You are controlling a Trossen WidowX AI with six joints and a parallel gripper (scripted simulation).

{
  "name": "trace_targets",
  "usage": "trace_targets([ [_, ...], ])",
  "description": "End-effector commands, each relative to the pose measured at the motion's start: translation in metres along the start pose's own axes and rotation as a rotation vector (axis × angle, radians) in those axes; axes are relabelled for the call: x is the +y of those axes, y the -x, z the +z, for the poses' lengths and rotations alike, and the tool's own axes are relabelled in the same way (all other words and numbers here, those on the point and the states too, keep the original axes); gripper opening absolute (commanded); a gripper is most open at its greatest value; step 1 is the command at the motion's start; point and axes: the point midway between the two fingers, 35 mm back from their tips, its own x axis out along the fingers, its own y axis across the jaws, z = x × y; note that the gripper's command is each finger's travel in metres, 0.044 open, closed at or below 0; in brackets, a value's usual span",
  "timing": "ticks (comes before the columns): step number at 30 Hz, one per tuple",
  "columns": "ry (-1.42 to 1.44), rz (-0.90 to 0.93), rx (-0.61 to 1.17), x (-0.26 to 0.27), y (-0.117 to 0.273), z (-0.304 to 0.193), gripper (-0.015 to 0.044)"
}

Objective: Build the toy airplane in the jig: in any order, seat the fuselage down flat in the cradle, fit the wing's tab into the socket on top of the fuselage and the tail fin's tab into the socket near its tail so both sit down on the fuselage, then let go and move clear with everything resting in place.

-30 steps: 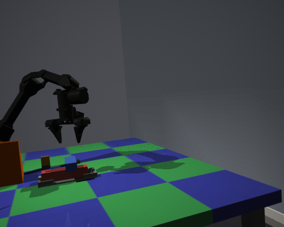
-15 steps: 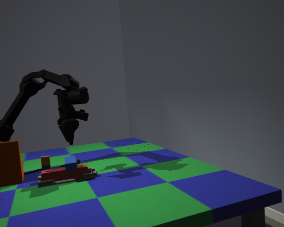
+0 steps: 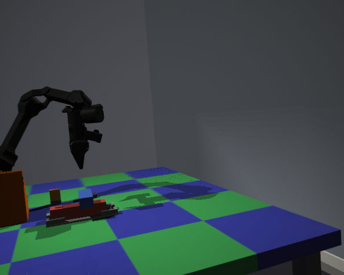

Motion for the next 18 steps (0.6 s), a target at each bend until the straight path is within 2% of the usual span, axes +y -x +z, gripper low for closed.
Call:
trace_targets([
  [1,0.004,-0.004,-0.003,0.057,0.004,-0.015,0.044],
  [11,0.004,0.016,0.004,0.166,-0.008,-0.089,0.044],
  [18,0.005,0.022,0.006,0.177,-0.012,-0.103,0.044],
])
